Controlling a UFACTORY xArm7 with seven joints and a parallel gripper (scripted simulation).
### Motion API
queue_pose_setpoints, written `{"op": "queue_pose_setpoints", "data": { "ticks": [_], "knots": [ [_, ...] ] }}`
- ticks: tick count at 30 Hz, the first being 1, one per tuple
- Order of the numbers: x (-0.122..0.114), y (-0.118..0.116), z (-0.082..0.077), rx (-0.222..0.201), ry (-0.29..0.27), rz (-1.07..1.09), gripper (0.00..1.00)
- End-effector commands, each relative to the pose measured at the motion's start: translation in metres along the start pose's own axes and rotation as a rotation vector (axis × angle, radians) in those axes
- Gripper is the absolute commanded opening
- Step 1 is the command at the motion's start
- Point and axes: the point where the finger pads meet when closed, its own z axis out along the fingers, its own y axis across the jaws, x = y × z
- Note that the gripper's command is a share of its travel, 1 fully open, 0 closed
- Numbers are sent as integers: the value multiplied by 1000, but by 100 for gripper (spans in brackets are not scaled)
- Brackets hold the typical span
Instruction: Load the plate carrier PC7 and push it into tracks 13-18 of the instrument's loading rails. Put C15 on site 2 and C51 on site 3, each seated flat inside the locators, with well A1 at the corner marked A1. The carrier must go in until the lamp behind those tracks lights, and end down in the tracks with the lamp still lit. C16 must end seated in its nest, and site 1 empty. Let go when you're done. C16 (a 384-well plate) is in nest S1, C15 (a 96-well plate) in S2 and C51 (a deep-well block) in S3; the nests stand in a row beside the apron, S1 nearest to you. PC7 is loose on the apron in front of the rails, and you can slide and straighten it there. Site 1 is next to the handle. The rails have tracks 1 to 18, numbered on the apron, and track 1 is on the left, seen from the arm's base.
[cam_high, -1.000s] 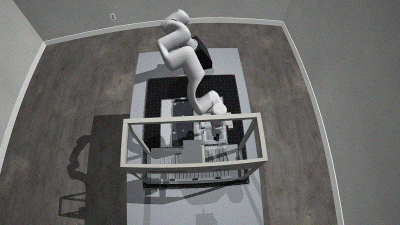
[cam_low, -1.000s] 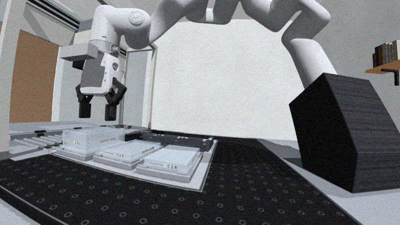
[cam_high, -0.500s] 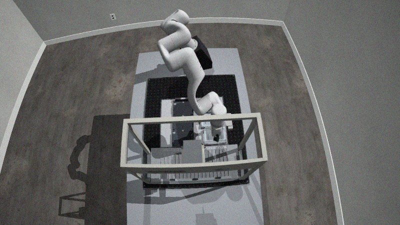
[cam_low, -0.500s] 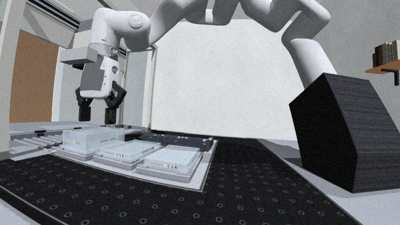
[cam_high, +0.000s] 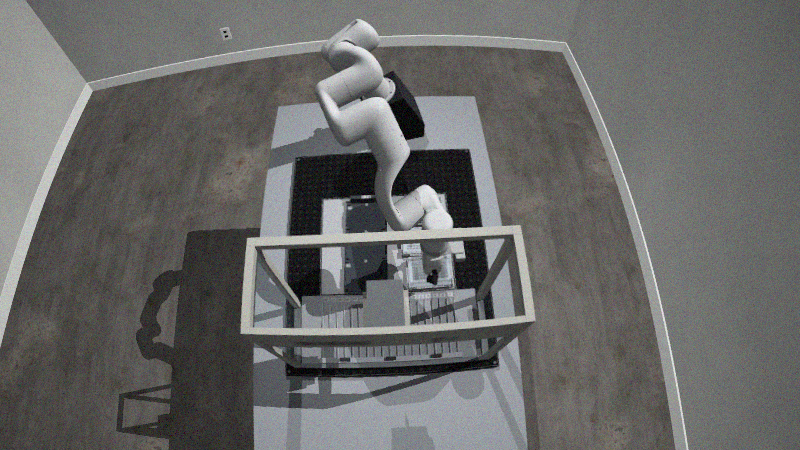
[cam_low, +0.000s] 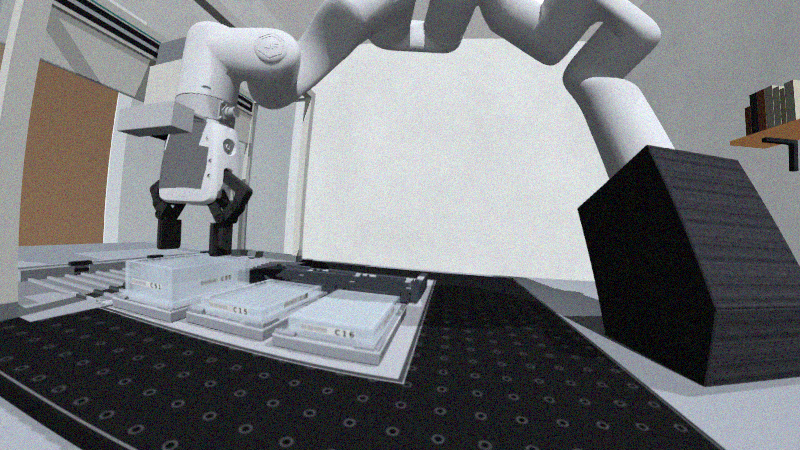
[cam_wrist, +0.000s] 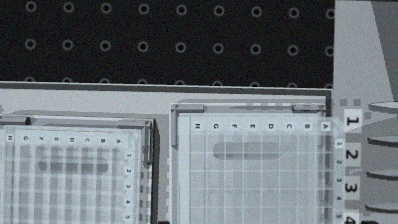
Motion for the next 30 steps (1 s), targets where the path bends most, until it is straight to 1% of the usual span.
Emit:
{"op": "queue_pose_setpoints", "data": {
  "ticks": [1,30],
  "knots": [
    [1,2,0,-5,3,0,100],
    [1,2,16,-5,3,0,100]
  ]
}}
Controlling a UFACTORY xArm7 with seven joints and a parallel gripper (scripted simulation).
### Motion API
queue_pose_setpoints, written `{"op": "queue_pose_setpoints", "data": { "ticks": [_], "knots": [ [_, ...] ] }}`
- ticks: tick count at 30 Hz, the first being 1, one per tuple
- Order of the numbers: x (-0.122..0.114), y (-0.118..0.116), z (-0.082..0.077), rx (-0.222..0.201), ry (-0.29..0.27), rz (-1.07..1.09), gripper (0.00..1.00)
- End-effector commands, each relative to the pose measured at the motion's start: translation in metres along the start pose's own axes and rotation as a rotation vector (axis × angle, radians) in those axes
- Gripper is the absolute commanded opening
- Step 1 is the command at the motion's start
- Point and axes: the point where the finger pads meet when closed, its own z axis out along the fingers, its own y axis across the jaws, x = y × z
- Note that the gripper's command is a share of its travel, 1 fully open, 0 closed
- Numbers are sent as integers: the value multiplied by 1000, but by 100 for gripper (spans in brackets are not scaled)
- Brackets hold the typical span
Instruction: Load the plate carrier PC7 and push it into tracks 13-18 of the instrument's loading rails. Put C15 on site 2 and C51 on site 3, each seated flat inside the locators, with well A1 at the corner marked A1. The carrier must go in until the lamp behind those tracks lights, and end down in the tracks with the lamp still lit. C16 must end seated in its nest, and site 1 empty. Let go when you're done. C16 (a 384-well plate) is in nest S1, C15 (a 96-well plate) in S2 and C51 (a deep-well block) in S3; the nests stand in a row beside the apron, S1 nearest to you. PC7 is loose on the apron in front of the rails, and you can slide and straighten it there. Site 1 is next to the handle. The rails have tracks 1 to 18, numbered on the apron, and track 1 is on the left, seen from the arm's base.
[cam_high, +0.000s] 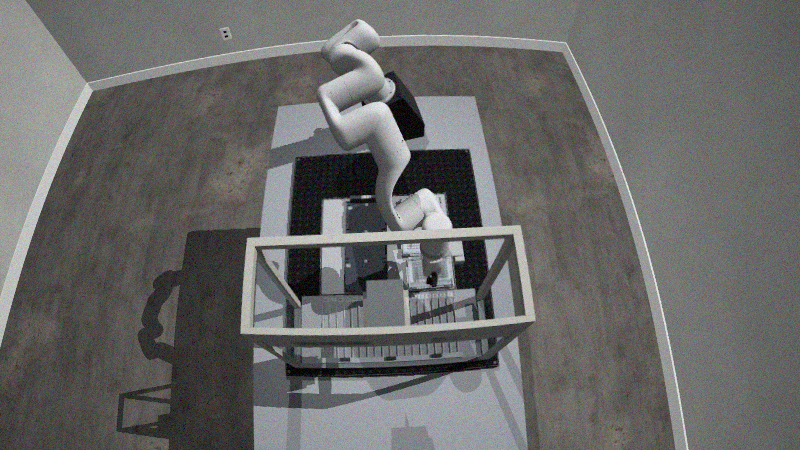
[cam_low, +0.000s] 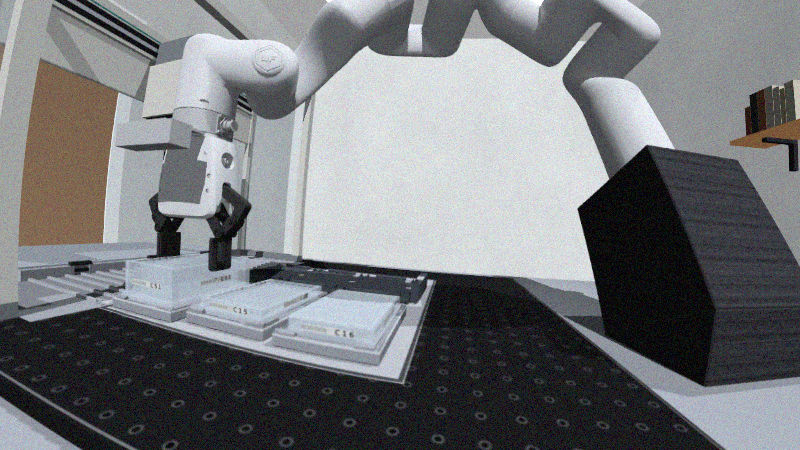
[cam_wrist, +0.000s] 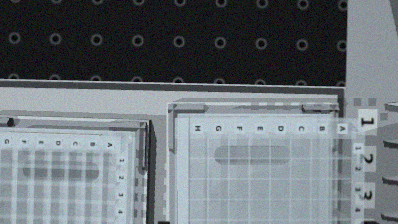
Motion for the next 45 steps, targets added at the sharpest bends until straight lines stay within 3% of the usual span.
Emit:
{"op": "queue_pose_setpoints", "data": {
  "ticks": [1,18,35,36,45],
  "knots": [
    [1,2,-1,-5,3,0,100],
    [1,2,9,-5,3,0,100],
    [1,2,9,-5,3,0,100],
    [1,2,9,-5,3,0,0],
    [1,2,9,-5,3,0,0]
  ]
}}
